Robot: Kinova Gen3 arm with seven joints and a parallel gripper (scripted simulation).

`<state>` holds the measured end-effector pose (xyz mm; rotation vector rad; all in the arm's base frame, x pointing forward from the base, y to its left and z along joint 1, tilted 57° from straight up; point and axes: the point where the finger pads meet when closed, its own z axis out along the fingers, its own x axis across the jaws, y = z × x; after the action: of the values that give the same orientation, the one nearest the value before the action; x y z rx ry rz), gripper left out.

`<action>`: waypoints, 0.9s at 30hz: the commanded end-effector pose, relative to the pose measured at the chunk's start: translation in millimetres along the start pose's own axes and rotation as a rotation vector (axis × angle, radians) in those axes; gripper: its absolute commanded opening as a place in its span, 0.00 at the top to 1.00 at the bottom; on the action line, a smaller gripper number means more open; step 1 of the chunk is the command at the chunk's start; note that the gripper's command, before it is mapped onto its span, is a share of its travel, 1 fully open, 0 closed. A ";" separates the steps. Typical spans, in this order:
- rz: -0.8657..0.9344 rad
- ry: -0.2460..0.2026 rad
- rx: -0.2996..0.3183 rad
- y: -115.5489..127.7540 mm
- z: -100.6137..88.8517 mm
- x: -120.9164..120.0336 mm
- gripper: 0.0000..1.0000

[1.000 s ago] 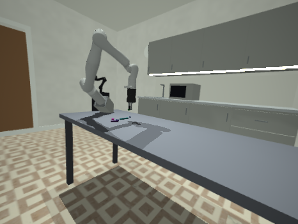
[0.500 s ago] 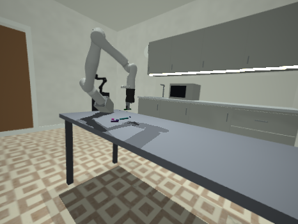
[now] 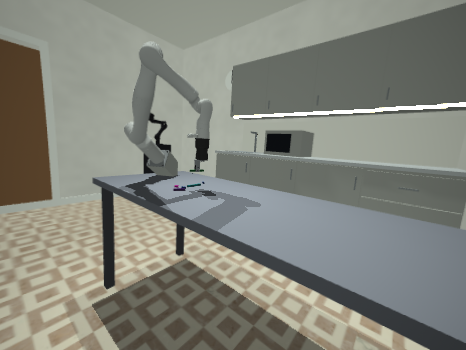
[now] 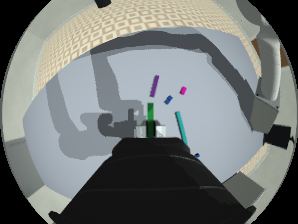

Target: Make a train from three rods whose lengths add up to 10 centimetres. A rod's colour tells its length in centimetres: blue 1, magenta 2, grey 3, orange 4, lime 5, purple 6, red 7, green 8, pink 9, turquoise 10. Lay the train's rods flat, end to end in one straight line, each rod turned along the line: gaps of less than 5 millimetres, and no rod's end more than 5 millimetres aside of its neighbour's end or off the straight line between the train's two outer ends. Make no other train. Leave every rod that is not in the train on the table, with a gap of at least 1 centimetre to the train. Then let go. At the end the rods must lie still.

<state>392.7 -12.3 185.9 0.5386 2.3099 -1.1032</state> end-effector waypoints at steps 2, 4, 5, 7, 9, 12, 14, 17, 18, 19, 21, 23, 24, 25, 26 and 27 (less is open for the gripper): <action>0.067 -0.004 -0.004 -1.1 -2.0 1.8 0.76; 0.113 -0.004 -0.005 -2.4 -1.9 2.9 0.76; 0.135 -0.004 -0.005 -3.0 -1.8 3.5 0.76; 0.178 -0.003 -0.005 -4.1 -1.7 4.6 0.76; 0.219 -0.002 -0.005 -5.1 -1.6 5.6 0.76; 0.239 -0.002 -0.005 -5.5 -1.5 6.1 0.76; 0.278 -0.001 -0.005 -6.4 -1.4 7.1 0.76; 0.332 -0.001 -0.005 -7.6 -1.3 8.4 0.76; 0.349 0.000 -0.005 -7.9 -1.2 8.8 0.76; 0.365 0.000 -0.005 -8.3 -1.2 9.2 0.76; 0.397 0.001 -0.005 -8.9 -1.1 10.0 0.76; 0.427 0.001 -0.005 -9.5 -1.0 10.7 0.76; 0.441 0.001 -0.005 -9.8 -1.0 11.1 0.76; 0.455 0.002 -0.005 -10.0 -0.9 11.4 0.76; 0.468 0.002 -0.005 -10.3 -0.9 11.7 0.76; 0.481 0.002 -0.005 -10.5 -0.9 12.0 0.76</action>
<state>377.6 -17.9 185.0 1.0210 2.0331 -0.8681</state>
